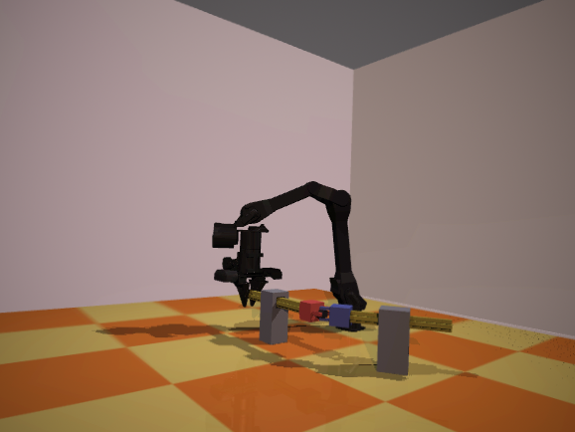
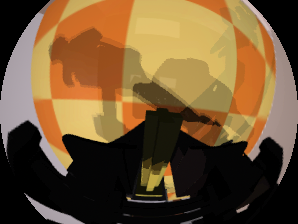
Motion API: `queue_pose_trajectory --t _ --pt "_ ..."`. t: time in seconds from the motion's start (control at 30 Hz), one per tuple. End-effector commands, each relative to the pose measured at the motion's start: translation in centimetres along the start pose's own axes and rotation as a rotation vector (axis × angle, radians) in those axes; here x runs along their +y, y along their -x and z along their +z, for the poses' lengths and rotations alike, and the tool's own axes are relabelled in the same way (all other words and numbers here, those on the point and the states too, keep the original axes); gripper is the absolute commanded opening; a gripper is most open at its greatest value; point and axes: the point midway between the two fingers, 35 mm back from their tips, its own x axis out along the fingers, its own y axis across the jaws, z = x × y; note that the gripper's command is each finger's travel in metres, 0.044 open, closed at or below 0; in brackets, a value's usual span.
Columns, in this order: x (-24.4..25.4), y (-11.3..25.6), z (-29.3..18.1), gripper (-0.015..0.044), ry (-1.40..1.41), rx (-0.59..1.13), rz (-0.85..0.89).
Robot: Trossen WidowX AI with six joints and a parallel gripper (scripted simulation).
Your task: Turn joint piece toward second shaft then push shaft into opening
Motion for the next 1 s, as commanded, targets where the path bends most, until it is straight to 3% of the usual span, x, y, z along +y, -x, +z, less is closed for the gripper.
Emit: queue_pose_trajectory --t 0.0,0.07,0.53,0.87,0.97 --pt "0.0 0.0 0.0 0.0067 0.001 0.0 -0.001" --pt "0.0 0.0 0.0 0.0067 0.001 0.0 -0.001" --pt "0.0 0.0 0.0 0.0434 0.001 0.0 -0.001" --pt "0.0 0.0 0.0 0.044 0.001 0.0 -0.001" --pt "0.0 2.0 0.0 0.044 0.001 0.0 0.0"
